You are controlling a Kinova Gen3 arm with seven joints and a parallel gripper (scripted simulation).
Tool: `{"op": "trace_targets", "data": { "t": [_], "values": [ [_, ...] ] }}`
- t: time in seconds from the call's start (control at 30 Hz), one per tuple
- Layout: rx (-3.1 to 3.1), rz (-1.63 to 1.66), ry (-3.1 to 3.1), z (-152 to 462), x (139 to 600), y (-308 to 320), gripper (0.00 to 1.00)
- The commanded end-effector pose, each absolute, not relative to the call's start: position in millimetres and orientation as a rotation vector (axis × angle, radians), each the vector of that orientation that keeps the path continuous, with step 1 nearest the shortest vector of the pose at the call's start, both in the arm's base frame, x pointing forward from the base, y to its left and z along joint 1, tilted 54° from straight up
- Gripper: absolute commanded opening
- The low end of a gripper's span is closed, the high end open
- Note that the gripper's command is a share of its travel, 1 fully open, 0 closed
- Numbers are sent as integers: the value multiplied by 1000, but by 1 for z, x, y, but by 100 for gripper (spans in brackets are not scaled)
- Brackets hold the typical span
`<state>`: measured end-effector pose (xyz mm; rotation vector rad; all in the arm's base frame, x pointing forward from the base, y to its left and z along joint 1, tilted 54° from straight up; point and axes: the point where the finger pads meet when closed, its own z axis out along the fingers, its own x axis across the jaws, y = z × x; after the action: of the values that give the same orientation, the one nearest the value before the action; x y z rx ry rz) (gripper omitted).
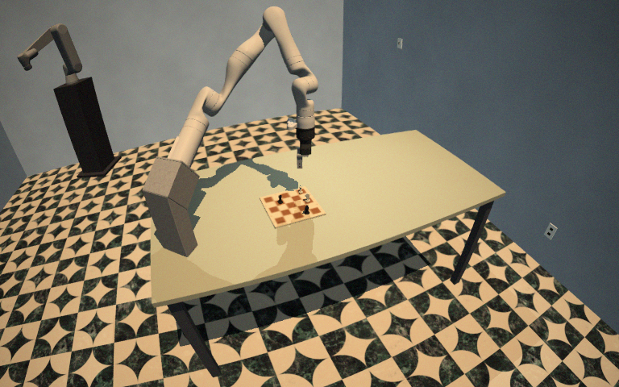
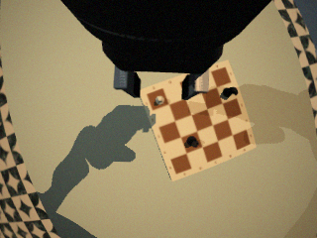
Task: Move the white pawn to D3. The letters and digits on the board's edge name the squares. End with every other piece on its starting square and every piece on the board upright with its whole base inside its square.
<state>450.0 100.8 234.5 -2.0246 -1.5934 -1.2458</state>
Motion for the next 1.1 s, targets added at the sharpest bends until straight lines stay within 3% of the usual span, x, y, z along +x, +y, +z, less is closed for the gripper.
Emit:
{"op": "trace_targets", "data": {
  "t": [0.0,1.07],
  "values": [
    [-2030,-1242,-1582,235,450,101,100],
    [-2228,-1008,-916,237,447,122,100]
  ]
}}
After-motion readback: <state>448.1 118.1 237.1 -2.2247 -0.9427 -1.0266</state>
